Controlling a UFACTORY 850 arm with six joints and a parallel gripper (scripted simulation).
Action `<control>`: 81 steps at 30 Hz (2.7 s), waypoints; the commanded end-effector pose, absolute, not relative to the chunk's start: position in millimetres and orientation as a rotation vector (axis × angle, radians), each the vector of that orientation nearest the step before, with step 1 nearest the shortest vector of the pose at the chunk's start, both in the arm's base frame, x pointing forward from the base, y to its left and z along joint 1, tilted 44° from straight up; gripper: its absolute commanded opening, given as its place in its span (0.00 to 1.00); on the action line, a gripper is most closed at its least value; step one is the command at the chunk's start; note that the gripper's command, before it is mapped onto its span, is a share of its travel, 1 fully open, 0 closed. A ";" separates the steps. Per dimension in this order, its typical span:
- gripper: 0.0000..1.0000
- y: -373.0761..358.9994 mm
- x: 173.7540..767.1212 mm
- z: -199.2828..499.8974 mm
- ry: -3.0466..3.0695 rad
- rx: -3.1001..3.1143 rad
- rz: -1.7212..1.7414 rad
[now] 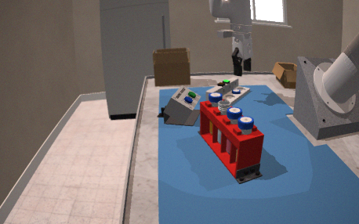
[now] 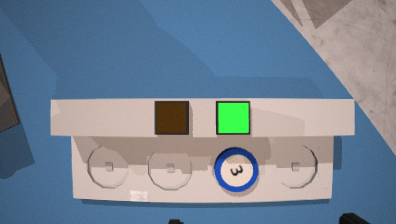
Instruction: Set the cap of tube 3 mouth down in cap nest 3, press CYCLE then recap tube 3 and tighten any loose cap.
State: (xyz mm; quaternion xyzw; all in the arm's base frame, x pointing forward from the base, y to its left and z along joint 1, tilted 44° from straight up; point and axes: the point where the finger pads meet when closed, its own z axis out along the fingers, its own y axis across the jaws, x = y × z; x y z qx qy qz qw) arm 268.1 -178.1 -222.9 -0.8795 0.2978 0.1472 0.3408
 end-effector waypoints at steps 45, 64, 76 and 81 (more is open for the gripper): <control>1.00 -179.2 268.8 -222.7 0.775 -2.290 0.381; 0.46 -235.8 297.0 -180.0 0.775 -2.290 0.381; 0.46 -204.9 294.5 -212.6 0.775 -2.290 0.381; 0.46 -187.8 293.2 -230.8 0.775 -2.290 0.381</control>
